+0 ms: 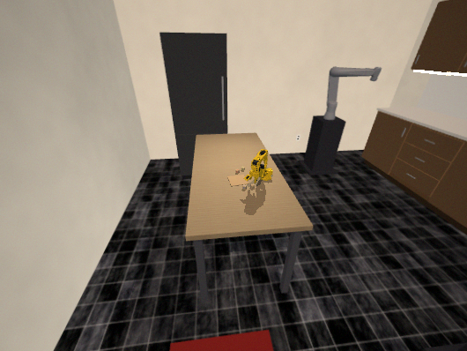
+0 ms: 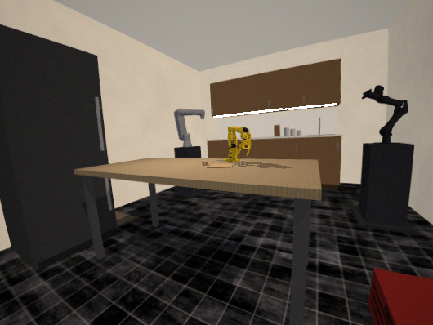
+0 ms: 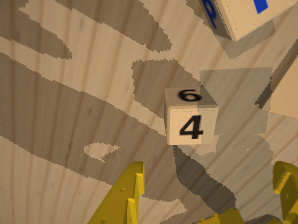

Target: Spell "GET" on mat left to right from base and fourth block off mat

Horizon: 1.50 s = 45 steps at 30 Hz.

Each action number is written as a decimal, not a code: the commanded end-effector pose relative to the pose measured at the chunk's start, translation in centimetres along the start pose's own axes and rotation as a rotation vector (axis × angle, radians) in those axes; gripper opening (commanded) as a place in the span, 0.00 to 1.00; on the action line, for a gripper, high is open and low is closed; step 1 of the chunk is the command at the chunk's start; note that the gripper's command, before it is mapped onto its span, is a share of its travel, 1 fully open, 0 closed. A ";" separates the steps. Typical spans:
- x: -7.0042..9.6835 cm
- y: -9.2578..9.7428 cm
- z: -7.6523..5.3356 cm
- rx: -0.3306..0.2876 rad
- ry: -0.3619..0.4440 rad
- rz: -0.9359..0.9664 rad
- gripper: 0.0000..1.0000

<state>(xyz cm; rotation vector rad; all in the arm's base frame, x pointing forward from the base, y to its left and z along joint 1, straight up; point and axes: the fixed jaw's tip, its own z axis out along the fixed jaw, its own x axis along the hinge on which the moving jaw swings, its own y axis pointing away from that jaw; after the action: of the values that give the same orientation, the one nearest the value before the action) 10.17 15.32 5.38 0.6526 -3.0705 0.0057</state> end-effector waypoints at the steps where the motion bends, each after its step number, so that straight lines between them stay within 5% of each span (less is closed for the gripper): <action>1: -0.5 0.4 -0.8 -0.030 -0.049 0.000 0.32; 19: -0.7 0.5 0.0 -0.030 -0.049 0.000 0.32; 45: -0.7 0.5 3.1 -0.030 -0.049 0.000 0.32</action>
<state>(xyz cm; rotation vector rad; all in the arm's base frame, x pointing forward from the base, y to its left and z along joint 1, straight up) 10.25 15.43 1.71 0.6531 -3.0727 0.0024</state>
